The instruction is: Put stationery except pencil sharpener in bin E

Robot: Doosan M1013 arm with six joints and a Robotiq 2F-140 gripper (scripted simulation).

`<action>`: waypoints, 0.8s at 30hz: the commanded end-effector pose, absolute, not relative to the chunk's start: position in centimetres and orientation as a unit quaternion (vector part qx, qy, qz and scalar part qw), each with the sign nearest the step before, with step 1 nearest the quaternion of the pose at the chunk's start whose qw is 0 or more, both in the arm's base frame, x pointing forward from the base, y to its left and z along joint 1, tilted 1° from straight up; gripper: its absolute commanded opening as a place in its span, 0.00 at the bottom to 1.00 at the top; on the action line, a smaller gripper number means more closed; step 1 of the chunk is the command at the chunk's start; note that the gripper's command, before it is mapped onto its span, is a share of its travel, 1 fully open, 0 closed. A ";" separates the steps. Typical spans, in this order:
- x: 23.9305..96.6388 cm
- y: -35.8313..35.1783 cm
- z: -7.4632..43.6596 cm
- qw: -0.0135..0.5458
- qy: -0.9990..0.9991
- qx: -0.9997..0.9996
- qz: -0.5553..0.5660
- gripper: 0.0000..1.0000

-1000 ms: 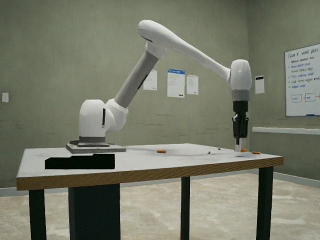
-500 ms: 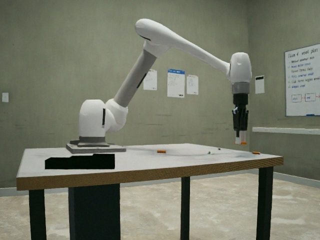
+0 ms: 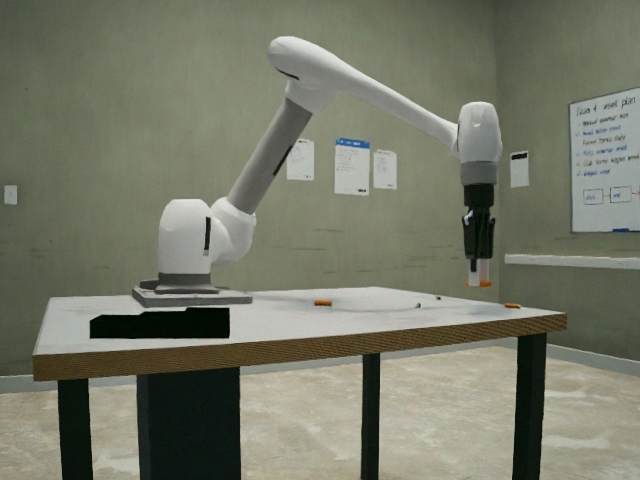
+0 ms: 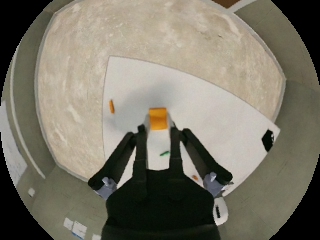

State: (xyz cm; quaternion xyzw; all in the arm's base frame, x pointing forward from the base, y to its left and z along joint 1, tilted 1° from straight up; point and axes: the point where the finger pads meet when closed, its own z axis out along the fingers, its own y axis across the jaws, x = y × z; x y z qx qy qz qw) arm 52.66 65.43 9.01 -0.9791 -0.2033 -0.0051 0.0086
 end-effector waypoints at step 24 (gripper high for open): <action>53.4 51.2 8.8 0.009 -0.203 -0.979 -0.005 0.29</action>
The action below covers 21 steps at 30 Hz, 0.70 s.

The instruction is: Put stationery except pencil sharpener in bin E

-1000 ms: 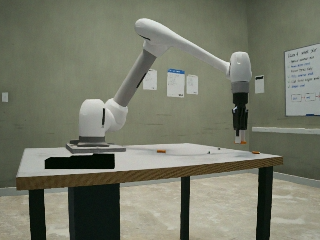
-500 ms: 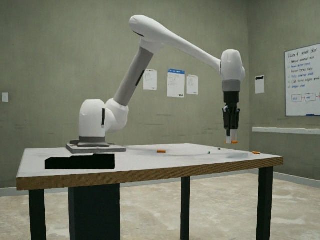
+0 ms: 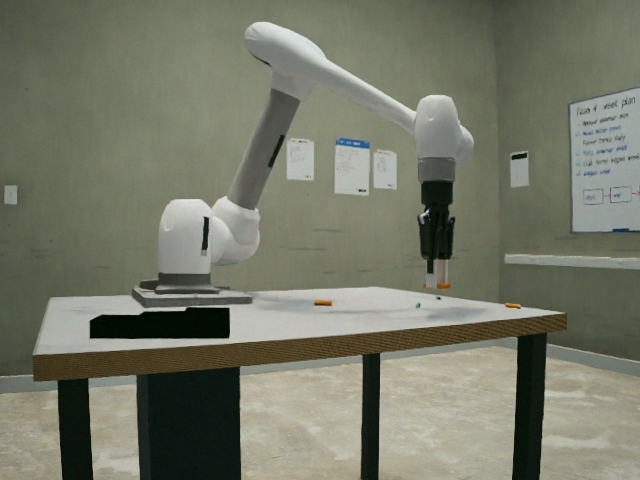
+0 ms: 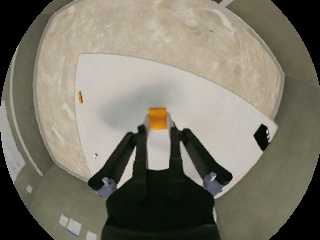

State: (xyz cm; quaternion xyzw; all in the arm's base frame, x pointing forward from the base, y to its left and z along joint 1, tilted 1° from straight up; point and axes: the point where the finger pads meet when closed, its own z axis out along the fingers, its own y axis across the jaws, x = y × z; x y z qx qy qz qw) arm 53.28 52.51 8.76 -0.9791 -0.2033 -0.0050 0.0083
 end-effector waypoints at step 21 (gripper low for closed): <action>53.9 39.8 8.5 0.009 -0.203 -0.979 -0.005 0.29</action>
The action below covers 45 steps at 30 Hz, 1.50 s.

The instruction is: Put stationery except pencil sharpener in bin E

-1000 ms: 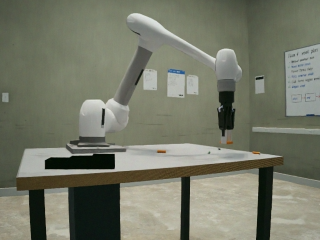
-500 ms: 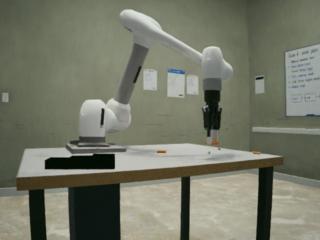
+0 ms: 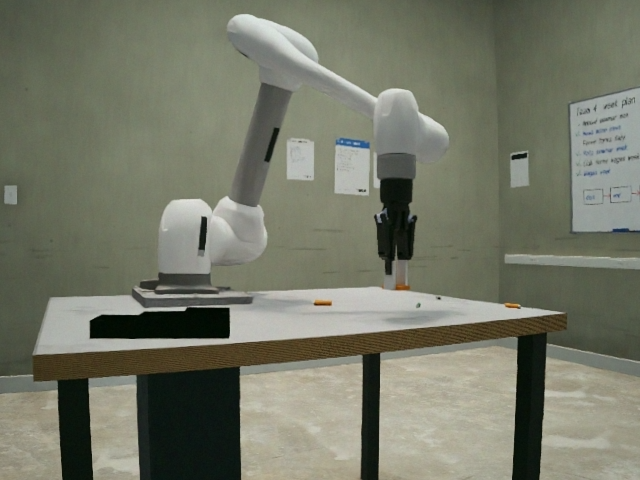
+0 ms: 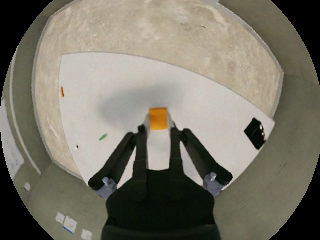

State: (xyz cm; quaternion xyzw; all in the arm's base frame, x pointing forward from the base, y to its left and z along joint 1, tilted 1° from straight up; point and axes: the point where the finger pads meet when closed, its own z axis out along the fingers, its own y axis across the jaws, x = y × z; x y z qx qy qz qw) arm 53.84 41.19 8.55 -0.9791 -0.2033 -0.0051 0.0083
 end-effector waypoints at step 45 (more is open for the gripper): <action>55.1 16.4 8.1 0.009 -0.203 -0.979 -0.005 0.29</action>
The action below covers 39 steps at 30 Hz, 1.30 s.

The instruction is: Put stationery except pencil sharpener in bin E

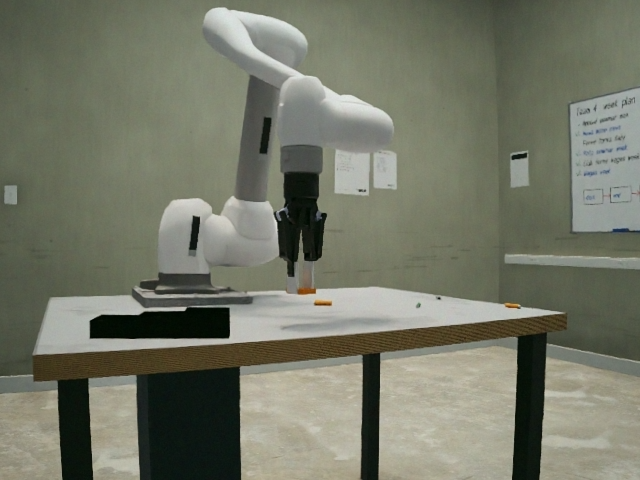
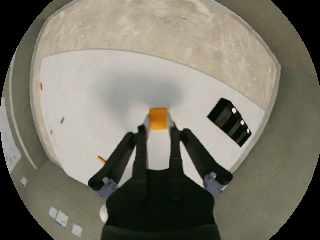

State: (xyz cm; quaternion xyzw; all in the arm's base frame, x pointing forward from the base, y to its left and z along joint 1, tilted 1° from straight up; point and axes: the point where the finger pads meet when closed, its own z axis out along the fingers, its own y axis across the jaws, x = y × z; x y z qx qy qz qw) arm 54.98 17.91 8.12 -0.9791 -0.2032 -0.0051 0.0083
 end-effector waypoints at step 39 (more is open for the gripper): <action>56.1 -4.6 7.7 0.009 -0.203 -0.979 -0.005 0.29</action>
